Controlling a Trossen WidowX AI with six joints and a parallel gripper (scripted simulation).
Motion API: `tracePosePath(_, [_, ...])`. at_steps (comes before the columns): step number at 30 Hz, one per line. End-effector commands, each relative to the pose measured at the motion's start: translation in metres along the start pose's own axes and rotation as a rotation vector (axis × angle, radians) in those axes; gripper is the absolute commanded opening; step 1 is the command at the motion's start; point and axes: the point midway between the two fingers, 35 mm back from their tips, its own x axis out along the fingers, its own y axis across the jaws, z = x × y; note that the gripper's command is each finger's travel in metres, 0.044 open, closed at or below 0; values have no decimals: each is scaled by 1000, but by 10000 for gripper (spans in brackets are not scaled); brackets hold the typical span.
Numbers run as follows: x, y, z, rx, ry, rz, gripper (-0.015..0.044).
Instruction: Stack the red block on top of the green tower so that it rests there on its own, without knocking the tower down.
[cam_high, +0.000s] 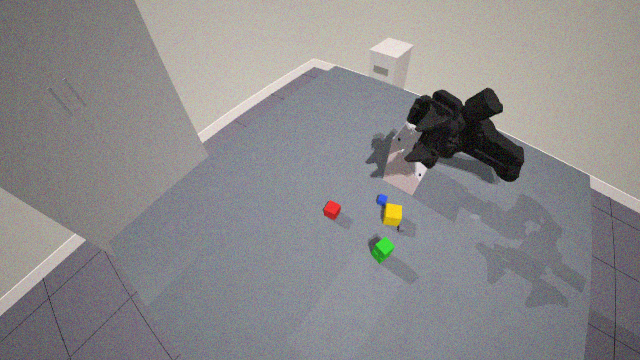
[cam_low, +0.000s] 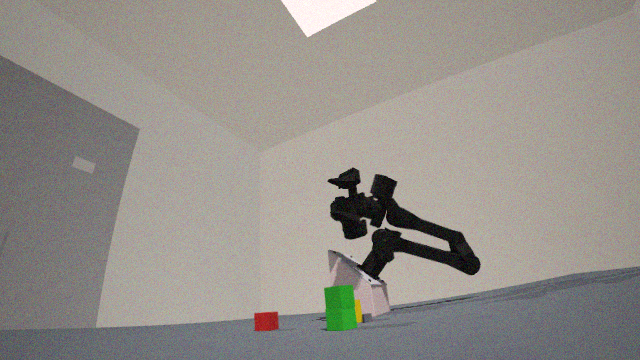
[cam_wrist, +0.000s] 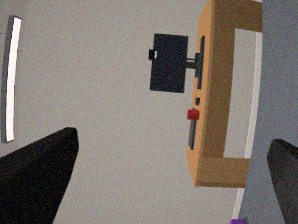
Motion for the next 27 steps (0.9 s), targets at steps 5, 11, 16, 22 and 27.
tracePosePath(5, [3, 1, -1, -73, -17, -53, 440])
tracePosePath(11, [10, 4, -1, -201, -34, -150, 440])
tracePosePath(16, [18, 5, 0, -310, -34, -236, 440])
tracePosePath(22, [28, 5, 2, -441, -16, -342, 440])
tracePosePath(27, [38, 5, 6, -551, 14, -432, 440])
